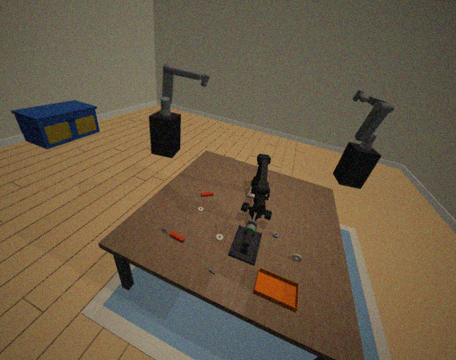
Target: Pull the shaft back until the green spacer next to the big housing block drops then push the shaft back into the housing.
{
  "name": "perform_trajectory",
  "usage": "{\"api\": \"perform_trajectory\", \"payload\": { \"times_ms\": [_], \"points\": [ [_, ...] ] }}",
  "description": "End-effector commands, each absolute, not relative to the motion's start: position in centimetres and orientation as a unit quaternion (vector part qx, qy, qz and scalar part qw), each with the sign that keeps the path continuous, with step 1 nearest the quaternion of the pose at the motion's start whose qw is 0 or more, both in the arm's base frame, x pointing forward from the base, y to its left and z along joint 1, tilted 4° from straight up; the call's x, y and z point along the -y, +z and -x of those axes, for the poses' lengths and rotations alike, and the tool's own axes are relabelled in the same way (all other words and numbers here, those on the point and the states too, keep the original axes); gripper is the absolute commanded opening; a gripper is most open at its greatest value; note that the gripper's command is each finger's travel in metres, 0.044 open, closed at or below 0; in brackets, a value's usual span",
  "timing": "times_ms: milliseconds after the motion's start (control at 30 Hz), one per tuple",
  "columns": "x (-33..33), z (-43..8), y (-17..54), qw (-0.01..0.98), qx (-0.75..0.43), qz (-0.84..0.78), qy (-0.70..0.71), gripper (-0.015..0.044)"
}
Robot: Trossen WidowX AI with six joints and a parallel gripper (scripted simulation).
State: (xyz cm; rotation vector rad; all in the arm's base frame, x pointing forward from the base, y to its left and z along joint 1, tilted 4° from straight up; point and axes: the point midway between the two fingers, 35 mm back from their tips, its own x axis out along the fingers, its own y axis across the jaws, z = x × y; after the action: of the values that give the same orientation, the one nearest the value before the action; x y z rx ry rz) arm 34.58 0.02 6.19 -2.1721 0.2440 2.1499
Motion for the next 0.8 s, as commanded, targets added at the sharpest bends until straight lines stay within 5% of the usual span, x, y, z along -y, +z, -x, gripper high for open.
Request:
{"api": "perform_trajectory", "payload": {
  "times_ms": [0,767],
  "points": [
    [-0.09,-34.39,6.22,0.04,-0.08,0.707,0.702,0.0],
    [-0.13,-34.13,6.22,0.04,-0.08,0.707,0.702,0.0]
  ]
}}
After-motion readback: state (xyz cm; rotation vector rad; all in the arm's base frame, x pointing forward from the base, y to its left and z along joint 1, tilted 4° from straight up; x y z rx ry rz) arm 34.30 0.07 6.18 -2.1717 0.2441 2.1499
